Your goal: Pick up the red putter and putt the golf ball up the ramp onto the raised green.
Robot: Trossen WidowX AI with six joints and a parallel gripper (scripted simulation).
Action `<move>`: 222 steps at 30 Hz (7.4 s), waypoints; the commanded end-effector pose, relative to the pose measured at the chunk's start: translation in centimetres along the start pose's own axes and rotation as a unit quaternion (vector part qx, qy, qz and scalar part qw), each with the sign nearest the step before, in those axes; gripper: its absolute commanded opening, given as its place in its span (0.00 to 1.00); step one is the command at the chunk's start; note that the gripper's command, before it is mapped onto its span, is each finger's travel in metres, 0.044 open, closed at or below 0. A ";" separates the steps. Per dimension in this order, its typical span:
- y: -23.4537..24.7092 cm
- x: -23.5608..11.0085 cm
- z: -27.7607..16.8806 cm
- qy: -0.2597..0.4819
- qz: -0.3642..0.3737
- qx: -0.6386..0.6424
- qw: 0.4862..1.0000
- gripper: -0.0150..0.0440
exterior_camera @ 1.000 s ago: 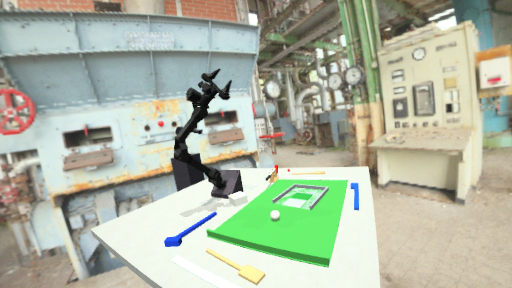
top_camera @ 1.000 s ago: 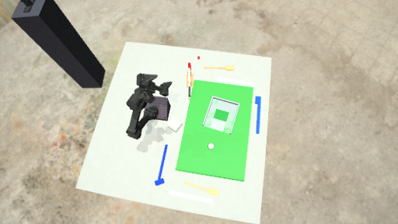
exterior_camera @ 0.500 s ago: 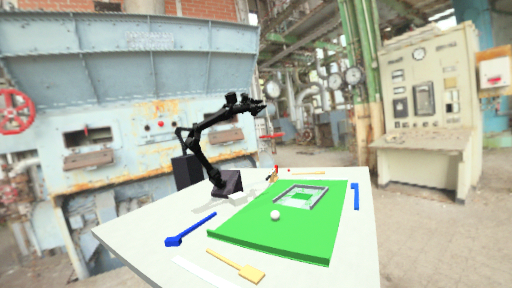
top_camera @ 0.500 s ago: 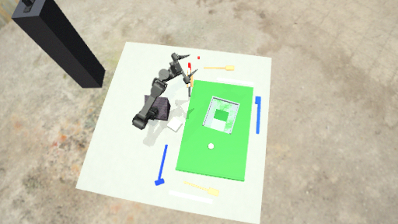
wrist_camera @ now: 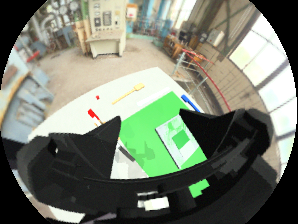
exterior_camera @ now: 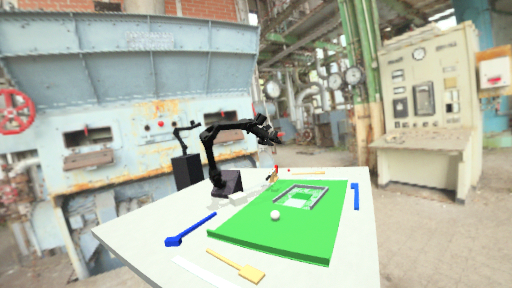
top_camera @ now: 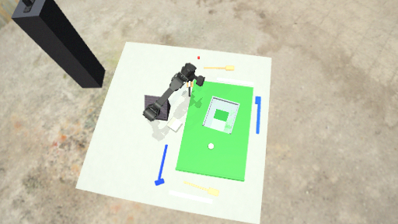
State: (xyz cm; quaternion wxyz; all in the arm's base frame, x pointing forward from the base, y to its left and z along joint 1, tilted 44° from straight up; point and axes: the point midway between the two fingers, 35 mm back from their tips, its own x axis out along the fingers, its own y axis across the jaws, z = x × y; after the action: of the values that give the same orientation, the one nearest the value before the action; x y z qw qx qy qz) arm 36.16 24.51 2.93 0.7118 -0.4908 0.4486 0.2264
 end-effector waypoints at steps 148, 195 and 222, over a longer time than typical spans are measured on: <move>-12.7 -14.1 -30.9 0.379 -0.070 0.373 0.844 0.25; -12.1 -15.9 -41.4 0.387 -0.181 0.536 0.728 0.25; -13.2 -17.8 -43.5 0.388 -0.182 0.535 0.728 0.25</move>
State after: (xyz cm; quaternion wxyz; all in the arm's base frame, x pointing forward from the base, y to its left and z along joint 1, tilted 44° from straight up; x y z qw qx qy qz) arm 19.32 -18.01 19.34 0.6451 -0.1466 0.6396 -0.3915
